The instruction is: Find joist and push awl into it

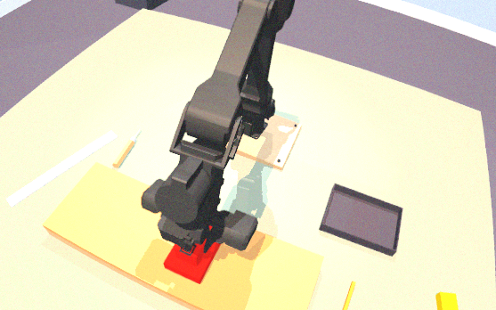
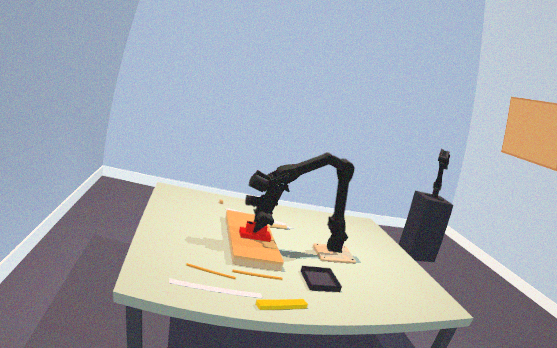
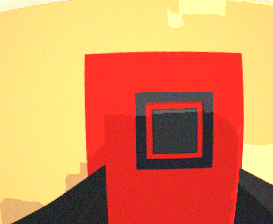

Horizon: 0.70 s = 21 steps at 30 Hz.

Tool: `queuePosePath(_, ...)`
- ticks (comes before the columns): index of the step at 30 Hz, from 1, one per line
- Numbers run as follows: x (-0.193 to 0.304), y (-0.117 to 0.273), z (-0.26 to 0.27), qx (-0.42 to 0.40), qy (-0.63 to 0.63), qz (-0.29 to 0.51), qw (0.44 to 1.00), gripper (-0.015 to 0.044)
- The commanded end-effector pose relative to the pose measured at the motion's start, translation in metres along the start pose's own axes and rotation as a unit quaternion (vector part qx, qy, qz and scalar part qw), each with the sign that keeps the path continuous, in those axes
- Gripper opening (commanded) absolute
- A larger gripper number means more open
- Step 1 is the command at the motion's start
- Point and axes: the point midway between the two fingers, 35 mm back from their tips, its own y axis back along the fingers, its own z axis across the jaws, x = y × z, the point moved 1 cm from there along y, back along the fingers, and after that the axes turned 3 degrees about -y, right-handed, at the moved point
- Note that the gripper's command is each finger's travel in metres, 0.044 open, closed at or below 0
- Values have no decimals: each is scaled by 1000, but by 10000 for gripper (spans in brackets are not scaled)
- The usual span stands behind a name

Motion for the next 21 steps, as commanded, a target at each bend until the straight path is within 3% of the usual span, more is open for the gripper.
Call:
queuePosePath(1,1,0,-16,1,1,1,1000,0)
queuePosePath(21,-2,1,-85,4,2,1,1000,0)
